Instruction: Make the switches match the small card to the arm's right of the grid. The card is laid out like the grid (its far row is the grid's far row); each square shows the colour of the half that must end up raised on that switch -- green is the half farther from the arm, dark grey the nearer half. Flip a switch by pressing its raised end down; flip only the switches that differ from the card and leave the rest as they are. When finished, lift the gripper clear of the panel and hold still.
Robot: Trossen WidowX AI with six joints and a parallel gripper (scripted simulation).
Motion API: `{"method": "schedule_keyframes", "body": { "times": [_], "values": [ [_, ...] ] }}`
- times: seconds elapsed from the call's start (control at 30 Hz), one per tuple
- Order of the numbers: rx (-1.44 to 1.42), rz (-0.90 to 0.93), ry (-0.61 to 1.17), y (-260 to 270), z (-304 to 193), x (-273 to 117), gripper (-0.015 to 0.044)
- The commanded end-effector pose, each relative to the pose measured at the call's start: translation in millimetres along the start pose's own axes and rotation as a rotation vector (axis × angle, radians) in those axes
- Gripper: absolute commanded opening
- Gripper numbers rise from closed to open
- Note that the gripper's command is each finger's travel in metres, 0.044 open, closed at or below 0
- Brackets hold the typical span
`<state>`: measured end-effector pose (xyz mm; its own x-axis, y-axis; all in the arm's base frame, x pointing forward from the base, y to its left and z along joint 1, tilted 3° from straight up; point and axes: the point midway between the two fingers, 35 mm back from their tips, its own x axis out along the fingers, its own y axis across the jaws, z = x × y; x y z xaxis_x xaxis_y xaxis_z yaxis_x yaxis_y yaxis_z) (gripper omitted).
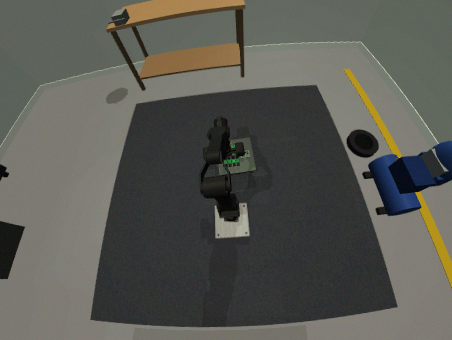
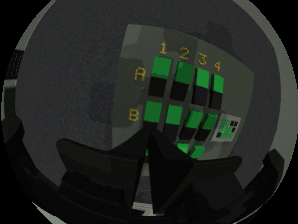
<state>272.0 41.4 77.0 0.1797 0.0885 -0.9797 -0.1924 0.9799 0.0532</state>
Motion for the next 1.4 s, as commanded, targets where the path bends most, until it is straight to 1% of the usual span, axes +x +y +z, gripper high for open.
{"method": "schedule_keyframes", "body": {
  "times": [0.0,0.23,0.3,0.4,0.47,0.6,0.7,0.77,0.83,0.93,1.37],
  "values": [
    [0.005,-0.001,0.006,-0.2,-0.7,2.3,0.0000],
    [0.000,0.000,0.000,-0.1,0.5,-1.1,0.0000],
    [0.000,-0.002,0.006,-0.5,2.9,-17.6,0.0000],
    [0.004,-0.001,0.027,-0.4,3.1,-54.8,0.0000],
    [0.005,-0.001,0.032,-0.2,2.4,-63.3,0.0000],
    [0.005,-0.001,0.032,-1.8,2.4,-63.3,0.0000],
    [0.005,-0.003,0.032,-18.8,2.3,-63.3,0.0000],
    [0.005,-0.003,0.032,-20.4,2.3,-63.4,0.0000],
    [0.005,-0.003,0.026,-20.5,2.3,-55.5,0.0000],
    [0.005,-0.003,0.007,-20.5,0.5,-30.4,0.0000],
    [0.005,-0.003,0.006,-20.5,-0.3,-17.7,0.0000]
  ]
}}
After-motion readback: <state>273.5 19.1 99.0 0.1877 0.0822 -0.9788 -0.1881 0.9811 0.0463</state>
